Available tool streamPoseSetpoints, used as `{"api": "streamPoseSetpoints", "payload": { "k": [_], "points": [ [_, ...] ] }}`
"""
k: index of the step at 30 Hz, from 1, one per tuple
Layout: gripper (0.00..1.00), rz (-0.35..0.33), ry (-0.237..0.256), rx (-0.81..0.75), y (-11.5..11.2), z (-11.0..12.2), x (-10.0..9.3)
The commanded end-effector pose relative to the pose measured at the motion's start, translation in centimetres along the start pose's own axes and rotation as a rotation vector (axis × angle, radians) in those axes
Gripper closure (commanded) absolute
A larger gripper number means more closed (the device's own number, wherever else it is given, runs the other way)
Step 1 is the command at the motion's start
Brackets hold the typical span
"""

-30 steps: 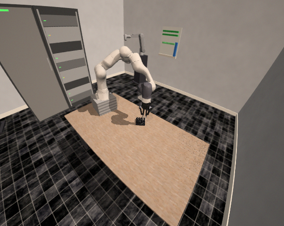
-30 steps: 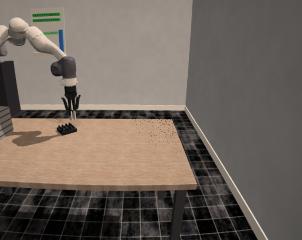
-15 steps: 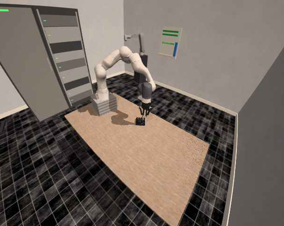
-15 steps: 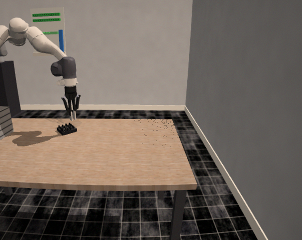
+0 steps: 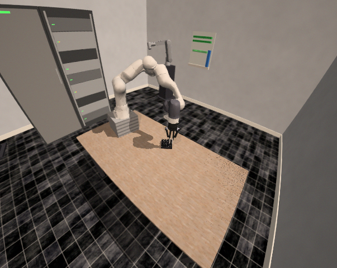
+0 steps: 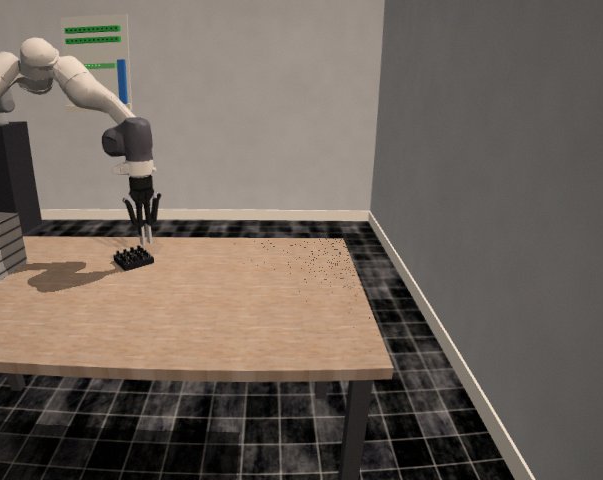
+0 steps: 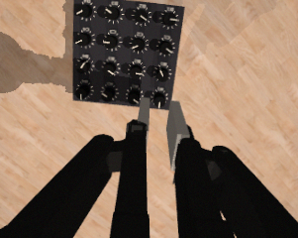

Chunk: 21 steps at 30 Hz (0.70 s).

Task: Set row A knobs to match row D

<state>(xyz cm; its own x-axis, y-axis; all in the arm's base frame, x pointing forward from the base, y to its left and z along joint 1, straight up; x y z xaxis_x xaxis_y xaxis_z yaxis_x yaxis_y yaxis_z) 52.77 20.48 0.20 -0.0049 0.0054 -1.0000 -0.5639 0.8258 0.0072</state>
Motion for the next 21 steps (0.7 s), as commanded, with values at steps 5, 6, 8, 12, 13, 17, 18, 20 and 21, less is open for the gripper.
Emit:
{"api": "streamPoseSetpoints", "payload": {
  "k": [5,6,8,12,13,17,18,20,21],
  "points": [
    [0.88,-0.001,-0.005,-0.004,0.0,0.2,0.7],
    [0.88,-0.001,-0.005,-0.004,0.0,0.2,0.9],
    [0.88,-0.001,-0.005,-0.004,0.0,0.2,1.2],
    [0.88,-0.001,-0.005,-0.004,0.0,0.2,1.7],
    [0.88,-0.001,-0.005,-0.004,0.0,0.2,1.8],
    [0.88,-0.001,-0.005,-0.004,0.0,0.2,2.2],
    [0.88,-0.001,-0.005,-0.004,0.0,0.2,2.3],
    [0.88,-0.001,-0.005,-0.004,0.0,0.2,2.3],
    [0.88,-0.001,-0.005,-0.004,0.0,0.2,2.4]
  ]
}}
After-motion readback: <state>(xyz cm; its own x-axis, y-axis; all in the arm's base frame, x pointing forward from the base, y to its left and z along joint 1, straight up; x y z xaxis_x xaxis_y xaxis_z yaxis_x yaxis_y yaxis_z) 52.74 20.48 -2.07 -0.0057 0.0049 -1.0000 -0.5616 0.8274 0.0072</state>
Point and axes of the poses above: the point where the finger pads meet when closed, its own x axis out along the fingers, its own z axis across the jaws, y = z × x, the point moved 8 cm from there along -x, back along the fingers, and after that the axes turned 14 degrees about x, right-handed, at the moved point
